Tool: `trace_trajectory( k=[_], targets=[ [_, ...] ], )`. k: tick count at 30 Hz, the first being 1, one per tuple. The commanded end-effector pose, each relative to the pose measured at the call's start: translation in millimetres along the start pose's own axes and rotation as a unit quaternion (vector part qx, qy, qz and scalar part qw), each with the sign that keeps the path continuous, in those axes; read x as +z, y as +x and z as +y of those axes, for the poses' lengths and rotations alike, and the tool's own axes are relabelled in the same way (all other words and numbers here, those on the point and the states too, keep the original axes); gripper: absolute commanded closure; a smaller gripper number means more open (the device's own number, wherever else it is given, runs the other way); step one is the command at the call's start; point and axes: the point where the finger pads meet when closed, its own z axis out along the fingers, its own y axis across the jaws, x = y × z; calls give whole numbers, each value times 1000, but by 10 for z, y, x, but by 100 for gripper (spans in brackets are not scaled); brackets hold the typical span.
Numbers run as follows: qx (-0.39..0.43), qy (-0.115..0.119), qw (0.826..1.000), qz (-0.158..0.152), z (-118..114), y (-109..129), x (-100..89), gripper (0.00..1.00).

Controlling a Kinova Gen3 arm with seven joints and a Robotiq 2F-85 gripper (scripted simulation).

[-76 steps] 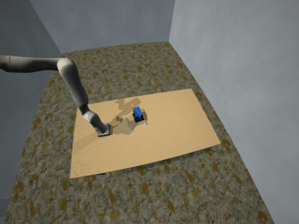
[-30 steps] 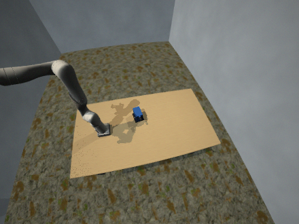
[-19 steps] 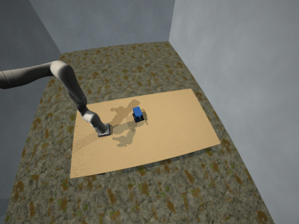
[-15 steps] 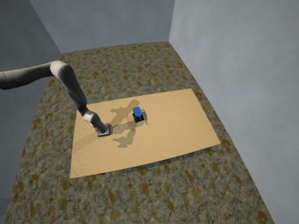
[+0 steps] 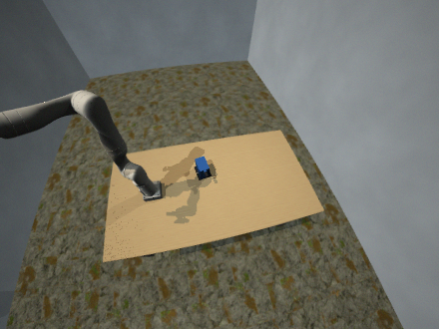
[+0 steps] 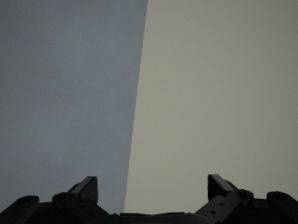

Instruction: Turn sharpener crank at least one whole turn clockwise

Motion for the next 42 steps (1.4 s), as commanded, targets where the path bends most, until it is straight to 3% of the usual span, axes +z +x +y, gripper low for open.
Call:
trace_trajectory(
  k=[1,7,8,17,18,24,25,34,35,41,42],
  targets=[
    [18,-4,999,39,73,388,-93,0],
    [18,-4,999,39,73,388,-93,0],
    [36,-7,996,79,151,778,-214,0],
    [36,-7,996,79,151,778,-214,0],
    [54,-9,991,119,242,1160,-363,0],
    [54,-9,991,119,242,1160,-363,0],
    [72,-12,985,160,344,1531,-539,0],
    [72,-12,985,160,344,1531,-539,0],
    [89,-14,976,199,457,1888,-741,0],
    [89,-14,976,199,457,1888,-741,0],
    [105,-16,965,239,581,2230,-968,0]
  ],
)
